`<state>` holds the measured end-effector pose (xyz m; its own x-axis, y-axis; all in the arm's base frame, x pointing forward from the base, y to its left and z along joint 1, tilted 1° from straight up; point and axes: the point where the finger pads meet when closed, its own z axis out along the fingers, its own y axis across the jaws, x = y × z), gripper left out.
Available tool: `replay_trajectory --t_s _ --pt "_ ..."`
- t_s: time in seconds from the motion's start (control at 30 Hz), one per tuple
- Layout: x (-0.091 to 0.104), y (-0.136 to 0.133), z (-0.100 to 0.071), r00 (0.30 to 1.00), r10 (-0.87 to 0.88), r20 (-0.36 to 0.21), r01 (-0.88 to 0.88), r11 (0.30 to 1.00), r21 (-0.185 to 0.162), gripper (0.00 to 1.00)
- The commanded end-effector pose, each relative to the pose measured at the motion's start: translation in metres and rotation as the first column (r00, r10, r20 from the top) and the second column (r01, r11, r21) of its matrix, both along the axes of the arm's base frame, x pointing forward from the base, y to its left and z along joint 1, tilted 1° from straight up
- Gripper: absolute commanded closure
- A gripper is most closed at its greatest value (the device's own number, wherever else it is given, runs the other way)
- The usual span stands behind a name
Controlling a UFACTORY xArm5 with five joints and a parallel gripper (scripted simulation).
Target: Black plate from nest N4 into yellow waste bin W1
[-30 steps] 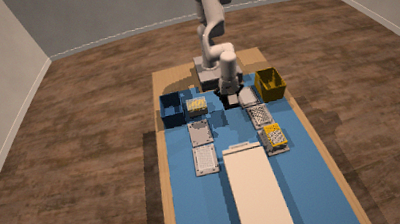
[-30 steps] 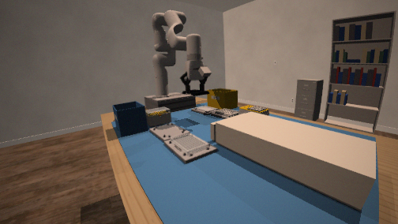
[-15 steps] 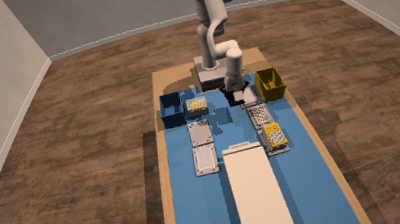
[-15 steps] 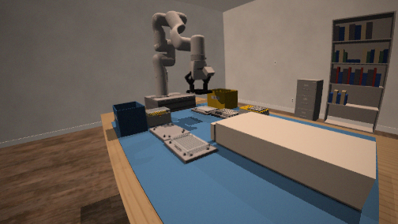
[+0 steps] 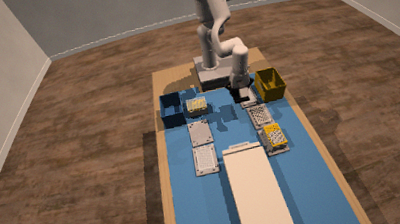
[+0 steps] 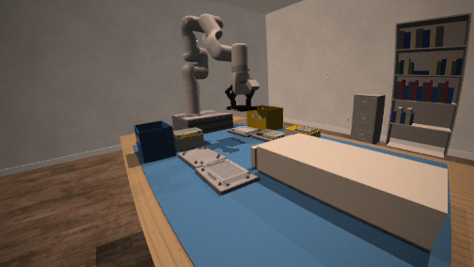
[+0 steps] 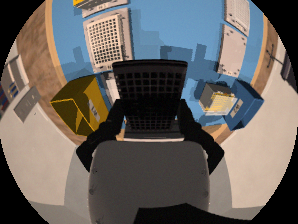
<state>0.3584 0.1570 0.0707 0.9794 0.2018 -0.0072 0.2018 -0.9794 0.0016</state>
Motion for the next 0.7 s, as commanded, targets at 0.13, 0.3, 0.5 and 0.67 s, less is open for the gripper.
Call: replay_trajectory --t_s 0.13,0.3,0.5,0.67 --pt "-0.009 0.018 0.002 1.0 0.0 0.004 0.0 1.0 0.002 1.0" --pt "-0.016 0.029 0.002 1.0 0.0 0.005 0.0 1.0 0.002 1.0" --pt "-0.022 0.038 0.002 1.0 0.0 0.006 0.0 1.0 0.002 1.0" --pt "-0.029 0.05 0.002 1.0 0.0 0.006 0.0 1.0 0.003 1.0"
